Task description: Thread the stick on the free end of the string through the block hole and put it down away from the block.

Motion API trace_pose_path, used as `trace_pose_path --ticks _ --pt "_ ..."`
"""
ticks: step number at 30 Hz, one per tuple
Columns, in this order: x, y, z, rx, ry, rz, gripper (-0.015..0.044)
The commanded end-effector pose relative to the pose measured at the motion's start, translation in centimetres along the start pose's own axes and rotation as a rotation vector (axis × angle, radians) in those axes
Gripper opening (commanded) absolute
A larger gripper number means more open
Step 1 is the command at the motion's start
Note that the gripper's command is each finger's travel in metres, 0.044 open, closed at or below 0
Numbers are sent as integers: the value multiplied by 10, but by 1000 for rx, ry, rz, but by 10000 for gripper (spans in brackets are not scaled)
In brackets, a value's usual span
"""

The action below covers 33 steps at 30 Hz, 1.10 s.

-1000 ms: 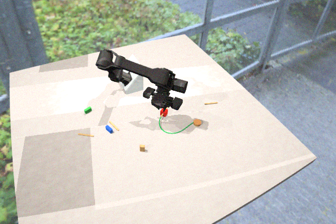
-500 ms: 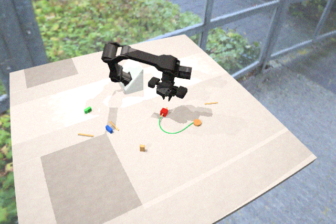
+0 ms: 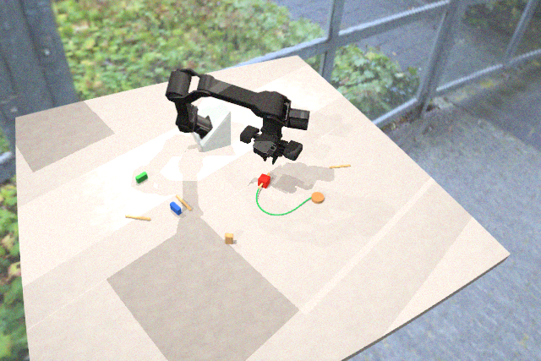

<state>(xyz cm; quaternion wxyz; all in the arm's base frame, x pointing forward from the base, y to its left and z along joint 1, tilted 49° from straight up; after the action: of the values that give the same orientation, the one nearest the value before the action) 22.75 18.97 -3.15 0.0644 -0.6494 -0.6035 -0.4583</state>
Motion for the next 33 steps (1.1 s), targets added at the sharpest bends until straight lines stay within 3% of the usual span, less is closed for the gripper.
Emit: trace_pose_path --ticks 1,33 --pt "-8 0 0 5 -1 -4 121" --pt "-60 0 -1 4 -3 -6 121"
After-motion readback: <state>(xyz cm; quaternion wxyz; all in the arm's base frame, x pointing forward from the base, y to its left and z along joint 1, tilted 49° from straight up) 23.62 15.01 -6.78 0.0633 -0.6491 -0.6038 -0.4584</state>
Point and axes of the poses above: the point midway between the two fingers, 35 mm back from their tips, its own x axis back along the fingers, its own z axis across the jaws, y = z × x, the point moved 4 cm from there along x, back along the fingers, and after that the axes turned 15 degrees about x, right-handed, at the moved point
